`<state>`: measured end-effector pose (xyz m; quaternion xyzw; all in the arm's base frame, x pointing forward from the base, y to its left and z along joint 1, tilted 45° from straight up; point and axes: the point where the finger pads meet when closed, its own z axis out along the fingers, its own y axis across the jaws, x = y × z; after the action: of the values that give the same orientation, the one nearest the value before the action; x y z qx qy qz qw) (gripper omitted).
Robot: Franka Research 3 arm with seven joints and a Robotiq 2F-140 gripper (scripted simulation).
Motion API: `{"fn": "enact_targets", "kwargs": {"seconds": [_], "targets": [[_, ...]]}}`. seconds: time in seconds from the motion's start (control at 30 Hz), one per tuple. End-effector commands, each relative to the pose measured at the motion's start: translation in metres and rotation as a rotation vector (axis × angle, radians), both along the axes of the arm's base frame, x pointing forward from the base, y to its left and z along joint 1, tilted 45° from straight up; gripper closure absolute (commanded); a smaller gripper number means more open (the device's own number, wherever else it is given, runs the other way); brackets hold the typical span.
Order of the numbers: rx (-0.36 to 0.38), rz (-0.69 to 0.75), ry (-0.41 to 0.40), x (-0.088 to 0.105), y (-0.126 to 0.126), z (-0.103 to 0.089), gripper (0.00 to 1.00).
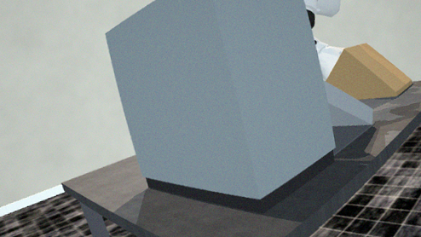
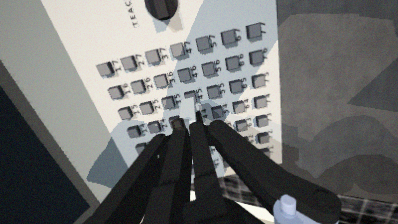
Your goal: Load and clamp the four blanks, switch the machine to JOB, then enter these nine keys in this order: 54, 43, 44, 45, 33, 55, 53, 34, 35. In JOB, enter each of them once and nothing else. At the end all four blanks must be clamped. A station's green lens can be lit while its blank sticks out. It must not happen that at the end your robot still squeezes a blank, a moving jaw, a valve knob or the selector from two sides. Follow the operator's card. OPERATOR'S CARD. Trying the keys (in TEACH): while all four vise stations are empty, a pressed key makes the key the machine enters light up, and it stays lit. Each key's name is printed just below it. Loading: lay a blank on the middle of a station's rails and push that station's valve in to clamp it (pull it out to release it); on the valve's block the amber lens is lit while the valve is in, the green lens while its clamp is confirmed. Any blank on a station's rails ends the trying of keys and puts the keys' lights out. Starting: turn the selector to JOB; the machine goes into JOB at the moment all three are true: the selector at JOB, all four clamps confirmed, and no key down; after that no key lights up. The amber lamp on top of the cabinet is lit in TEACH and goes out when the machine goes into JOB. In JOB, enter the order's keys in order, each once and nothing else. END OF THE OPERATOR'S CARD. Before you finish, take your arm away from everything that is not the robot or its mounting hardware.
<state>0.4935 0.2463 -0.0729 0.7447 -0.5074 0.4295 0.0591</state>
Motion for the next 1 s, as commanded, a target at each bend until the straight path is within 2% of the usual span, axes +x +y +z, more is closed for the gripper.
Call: {"fn": "enact_targets", "kwargs": {"seconds": [0.0, 0.13, 0.4, 0.97], "targets": [[-0.005, -0.005, 0.002, -0.001, -0.002, 0.001, 1.0], [-0.005, -0.005, 0.002, -0.002, 0.004, -0.005, 1.0], [-0.005, -0.005, 0.002, -0.008, 0.043, -0.044, 1.0], [-0.005, -0.005, 0.002, -0.002, 0.04, -0.053, 1.0]]}}
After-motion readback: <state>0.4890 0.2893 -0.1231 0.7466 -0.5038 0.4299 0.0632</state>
